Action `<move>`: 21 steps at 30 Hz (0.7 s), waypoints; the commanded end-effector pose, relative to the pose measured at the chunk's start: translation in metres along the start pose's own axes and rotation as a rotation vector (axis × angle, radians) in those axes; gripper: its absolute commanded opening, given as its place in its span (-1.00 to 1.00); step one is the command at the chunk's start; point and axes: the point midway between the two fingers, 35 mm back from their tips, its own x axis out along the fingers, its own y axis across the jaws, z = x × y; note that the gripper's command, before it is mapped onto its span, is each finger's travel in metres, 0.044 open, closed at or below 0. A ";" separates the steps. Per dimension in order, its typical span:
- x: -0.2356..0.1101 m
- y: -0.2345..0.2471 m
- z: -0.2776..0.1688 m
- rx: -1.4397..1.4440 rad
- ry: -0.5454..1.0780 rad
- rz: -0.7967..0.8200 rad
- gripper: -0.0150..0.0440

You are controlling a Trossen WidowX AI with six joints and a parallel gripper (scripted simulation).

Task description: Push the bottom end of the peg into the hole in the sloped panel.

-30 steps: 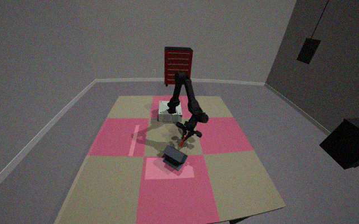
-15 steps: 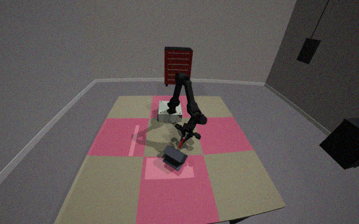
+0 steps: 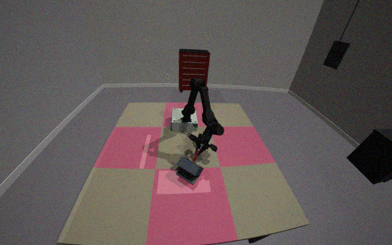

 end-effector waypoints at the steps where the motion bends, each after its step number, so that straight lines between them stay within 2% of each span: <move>1: 0.000 0.000 0.000 0.001 0.000 -0.002 -0.49; 21: 0.006 -0.001 -0.003 0.001 0.000 -0.002 -0.49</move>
